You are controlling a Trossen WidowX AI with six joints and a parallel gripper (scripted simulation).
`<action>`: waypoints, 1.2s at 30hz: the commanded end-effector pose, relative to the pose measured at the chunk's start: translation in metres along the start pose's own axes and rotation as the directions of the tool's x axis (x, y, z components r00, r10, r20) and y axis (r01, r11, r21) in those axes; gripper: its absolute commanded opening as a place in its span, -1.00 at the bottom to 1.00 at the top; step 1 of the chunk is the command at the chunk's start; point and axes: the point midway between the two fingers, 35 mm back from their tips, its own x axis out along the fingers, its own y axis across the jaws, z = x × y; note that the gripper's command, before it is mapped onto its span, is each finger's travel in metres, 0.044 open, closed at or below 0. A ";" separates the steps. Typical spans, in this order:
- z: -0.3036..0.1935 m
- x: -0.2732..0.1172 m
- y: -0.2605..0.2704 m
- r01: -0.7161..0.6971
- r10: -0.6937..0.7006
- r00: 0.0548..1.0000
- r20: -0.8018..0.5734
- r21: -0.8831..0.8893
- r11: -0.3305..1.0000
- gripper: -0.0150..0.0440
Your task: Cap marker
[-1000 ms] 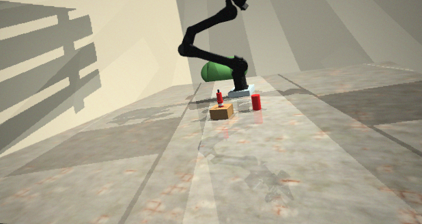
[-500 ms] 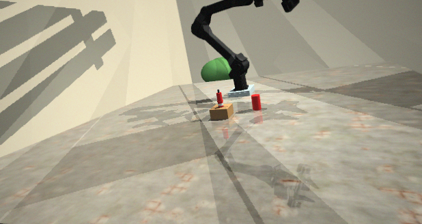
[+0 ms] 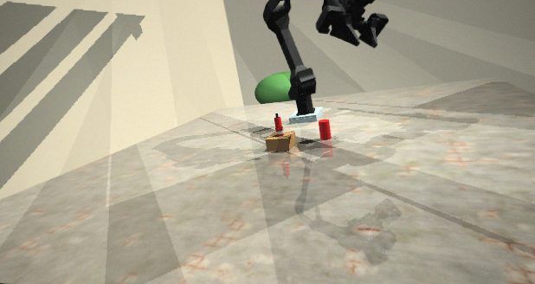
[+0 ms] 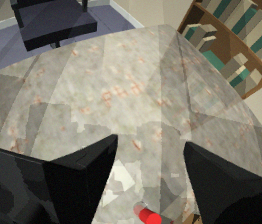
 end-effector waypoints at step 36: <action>-0.168 0.066 -0.053 0.588 0.212 0.696 -0.686 0.714 0.381 0.35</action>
